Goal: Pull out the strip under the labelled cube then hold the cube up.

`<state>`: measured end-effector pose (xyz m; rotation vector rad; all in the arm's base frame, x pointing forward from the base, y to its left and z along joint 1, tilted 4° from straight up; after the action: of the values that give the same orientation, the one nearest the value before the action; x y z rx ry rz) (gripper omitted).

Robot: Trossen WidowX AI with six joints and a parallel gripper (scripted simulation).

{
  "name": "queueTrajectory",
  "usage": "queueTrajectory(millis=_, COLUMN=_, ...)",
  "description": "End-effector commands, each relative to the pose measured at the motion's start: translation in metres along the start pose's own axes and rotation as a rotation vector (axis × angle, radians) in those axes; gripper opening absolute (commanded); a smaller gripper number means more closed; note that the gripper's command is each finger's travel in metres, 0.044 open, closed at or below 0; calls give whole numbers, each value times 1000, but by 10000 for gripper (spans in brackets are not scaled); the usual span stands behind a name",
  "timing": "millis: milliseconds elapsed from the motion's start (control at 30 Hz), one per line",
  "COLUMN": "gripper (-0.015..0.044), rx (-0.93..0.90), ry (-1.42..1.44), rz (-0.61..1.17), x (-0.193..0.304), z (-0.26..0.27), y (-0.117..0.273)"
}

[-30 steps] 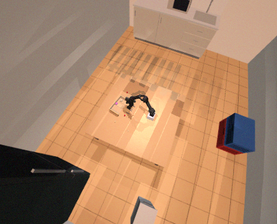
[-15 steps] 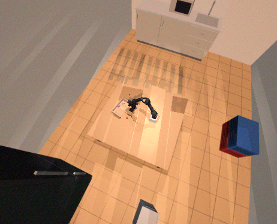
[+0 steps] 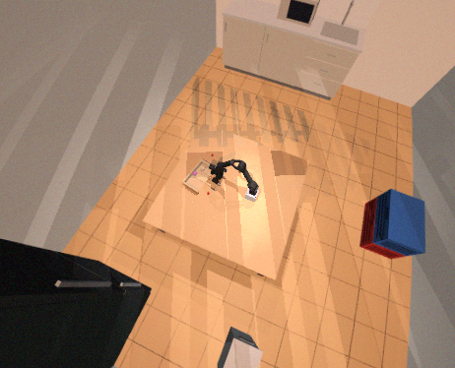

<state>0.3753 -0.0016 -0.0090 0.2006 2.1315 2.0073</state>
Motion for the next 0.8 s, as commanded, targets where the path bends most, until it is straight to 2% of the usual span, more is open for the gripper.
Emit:
queueTrajectory(millis=0, gripper=0, rx=-4, ry=3, rz=3, x=1, z=0, y=-1)
queueTrajectory(millis=767, gripper=0, rx=-4, ry=3, rz=3, x=1, z=0, y=-3)
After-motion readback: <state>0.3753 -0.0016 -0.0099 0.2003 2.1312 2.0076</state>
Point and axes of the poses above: the point midway between the two fingers, 35 mm back from their tips, its own y axis back along the fingers, its own z axis across the jaws, x = y × z, the point moved 3 cm from there along y, back along the fingers, and after that the axes turned 9 degrees about -y, right-handed, at the moved point
